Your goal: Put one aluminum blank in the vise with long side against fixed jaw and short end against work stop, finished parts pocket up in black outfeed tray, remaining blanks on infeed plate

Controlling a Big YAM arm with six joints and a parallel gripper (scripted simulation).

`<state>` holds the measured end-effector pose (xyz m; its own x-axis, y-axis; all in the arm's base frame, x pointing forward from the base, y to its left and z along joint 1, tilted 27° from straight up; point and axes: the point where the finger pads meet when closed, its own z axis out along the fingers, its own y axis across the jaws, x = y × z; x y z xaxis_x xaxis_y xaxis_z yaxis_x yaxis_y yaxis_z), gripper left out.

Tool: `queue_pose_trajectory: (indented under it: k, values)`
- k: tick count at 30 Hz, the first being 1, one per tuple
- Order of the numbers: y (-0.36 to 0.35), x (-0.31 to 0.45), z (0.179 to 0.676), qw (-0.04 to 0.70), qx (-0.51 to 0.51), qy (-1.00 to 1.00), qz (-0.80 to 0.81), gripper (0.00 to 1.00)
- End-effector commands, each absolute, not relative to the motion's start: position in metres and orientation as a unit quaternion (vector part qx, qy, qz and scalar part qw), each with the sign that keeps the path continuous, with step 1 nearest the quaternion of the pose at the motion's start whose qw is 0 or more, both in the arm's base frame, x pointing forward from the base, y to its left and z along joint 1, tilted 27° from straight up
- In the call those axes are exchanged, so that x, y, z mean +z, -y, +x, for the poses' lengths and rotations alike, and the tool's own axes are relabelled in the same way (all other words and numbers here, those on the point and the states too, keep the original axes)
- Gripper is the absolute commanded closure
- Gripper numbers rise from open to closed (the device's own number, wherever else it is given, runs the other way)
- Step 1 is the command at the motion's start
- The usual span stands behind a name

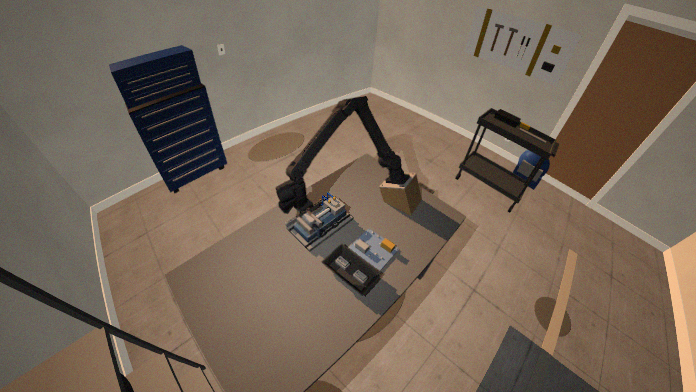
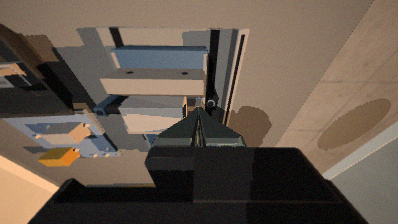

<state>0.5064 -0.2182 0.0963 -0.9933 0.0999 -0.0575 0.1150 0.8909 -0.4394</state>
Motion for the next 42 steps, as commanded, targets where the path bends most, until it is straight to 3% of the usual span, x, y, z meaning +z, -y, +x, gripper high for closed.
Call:
queue_pose_trajectory:
  k: [1,42]
  values:
    - [0.231,0.13,0.52,0.046,-0.233,-0.969,0.066,1.0]
    - [0.181,0.197,0.522,0.051,-0.232,-0.969,0.061,1.0]
